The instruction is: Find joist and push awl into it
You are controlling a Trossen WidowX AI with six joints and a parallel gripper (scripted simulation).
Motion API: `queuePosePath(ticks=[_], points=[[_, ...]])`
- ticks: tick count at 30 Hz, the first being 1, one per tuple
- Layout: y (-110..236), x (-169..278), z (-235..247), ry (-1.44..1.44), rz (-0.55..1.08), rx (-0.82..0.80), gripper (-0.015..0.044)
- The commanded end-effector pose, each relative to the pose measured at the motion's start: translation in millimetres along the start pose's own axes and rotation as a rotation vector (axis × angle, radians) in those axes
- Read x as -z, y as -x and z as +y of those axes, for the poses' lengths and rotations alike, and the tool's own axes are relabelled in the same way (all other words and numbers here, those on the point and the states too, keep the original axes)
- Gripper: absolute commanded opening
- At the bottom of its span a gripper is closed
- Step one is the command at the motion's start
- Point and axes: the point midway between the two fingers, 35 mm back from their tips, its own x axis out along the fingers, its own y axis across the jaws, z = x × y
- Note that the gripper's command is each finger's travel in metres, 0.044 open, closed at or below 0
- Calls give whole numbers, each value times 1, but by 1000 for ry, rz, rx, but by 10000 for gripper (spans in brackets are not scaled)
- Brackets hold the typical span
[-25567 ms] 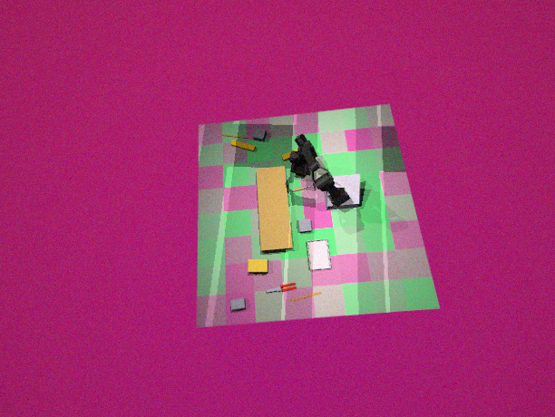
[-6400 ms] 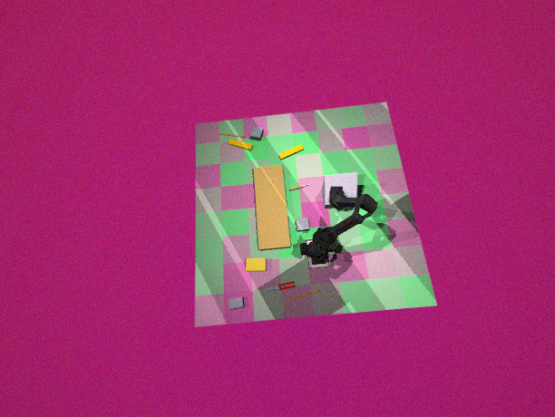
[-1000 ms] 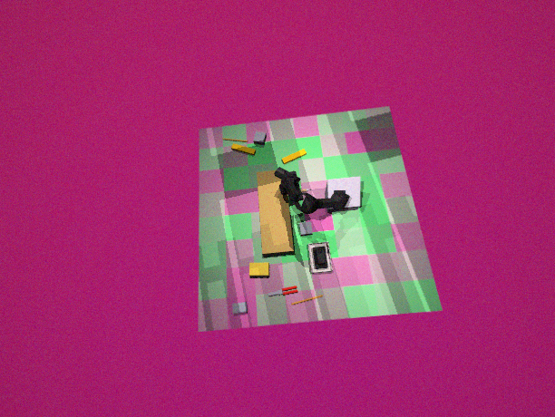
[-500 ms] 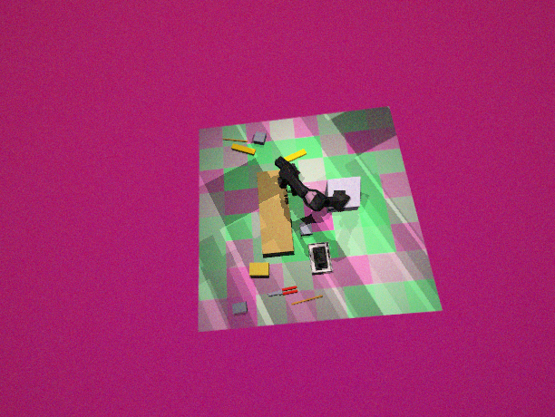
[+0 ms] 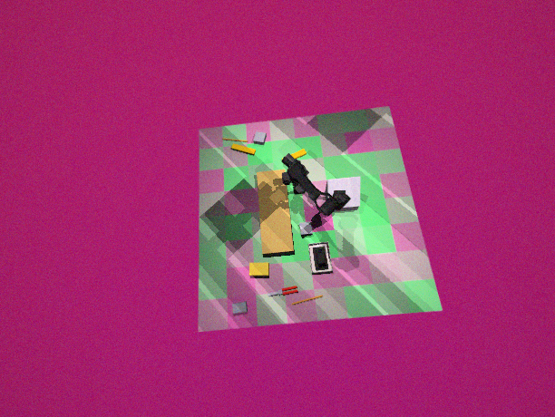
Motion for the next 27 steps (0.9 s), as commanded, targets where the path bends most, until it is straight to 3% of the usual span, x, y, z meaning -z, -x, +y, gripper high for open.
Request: queuePosePath(ticks=[1, 27], points=[[11, 4, 1, -43, -64, 33, 0], [65, 41, 4, -314, -480, 249, 0]])
